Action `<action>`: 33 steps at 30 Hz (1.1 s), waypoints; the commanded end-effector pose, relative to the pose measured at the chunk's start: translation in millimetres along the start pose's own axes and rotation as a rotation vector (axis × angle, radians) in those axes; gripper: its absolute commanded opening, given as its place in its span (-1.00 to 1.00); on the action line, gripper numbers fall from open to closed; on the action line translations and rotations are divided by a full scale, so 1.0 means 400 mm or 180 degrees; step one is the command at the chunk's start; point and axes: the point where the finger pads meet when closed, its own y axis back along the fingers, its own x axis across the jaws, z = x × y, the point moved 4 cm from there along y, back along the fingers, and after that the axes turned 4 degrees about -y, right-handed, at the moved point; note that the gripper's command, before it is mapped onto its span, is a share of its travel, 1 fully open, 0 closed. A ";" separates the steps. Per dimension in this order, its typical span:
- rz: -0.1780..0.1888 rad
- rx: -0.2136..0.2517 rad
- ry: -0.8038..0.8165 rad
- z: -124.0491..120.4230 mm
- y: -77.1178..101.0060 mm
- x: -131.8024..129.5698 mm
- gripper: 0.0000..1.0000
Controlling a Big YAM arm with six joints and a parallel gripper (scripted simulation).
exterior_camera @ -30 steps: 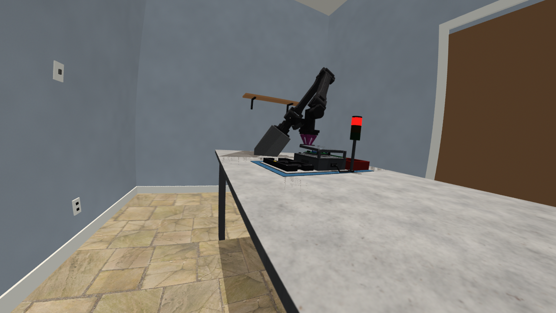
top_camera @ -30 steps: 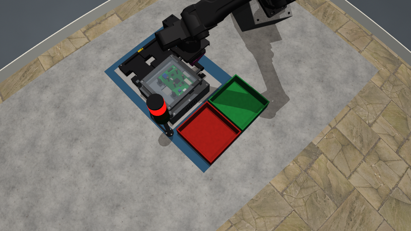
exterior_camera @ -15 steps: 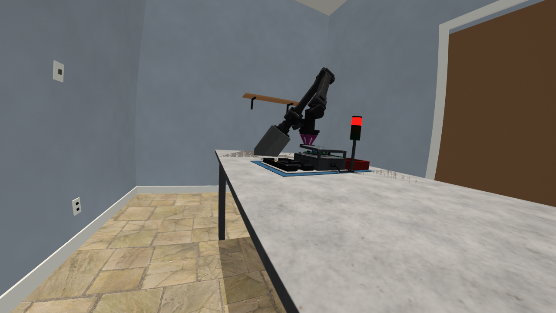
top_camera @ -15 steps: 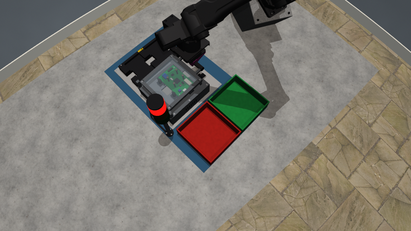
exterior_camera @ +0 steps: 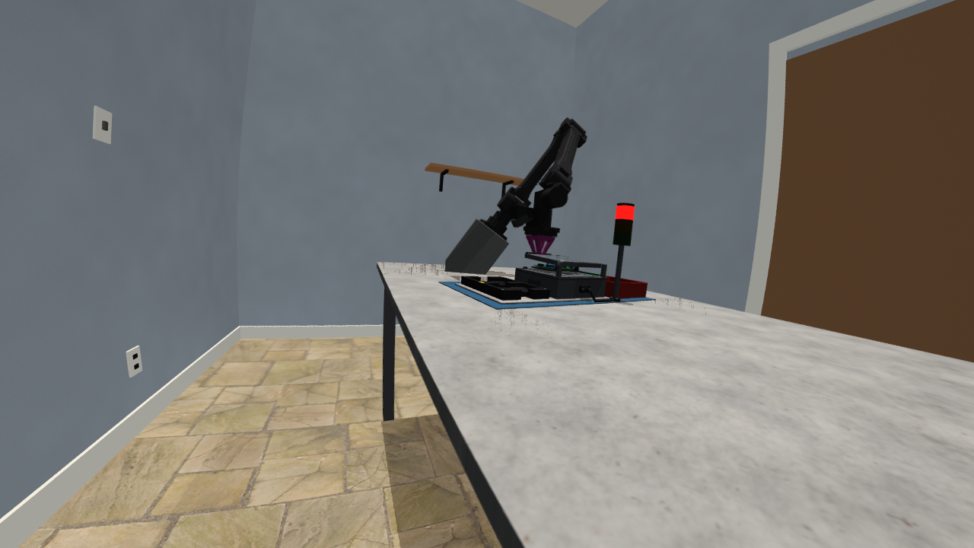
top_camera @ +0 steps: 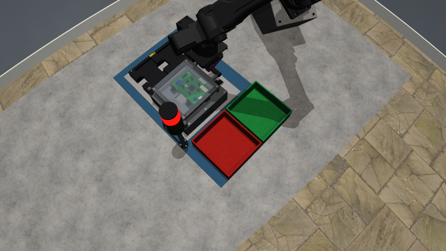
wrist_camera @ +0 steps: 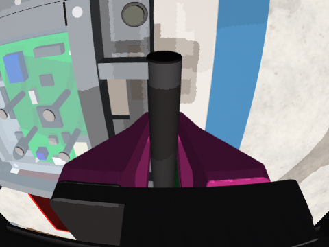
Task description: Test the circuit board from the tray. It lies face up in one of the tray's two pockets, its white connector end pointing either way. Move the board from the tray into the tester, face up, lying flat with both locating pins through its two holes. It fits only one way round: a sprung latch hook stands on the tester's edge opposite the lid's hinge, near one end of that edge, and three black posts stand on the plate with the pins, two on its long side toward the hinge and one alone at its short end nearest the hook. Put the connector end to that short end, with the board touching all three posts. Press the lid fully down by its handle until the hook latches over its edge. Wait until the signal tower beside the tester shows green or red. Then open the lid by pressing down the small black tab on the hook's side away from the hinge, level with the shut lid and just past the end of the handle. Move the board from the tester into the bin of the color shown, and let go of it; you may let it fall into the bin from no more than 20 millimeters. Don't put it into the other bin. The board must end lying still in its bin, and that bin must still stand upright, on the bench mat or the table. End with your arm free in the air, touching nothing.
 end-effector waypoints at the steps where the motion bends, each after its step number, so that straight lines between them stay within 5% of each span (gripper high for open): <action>1: 0.0090 -0.0035 0.0024 -0.002 0.033 0.024 -1.00; 33: 0.0173 -0.0051 0.0068 0.002 0.132 0.062 -1.00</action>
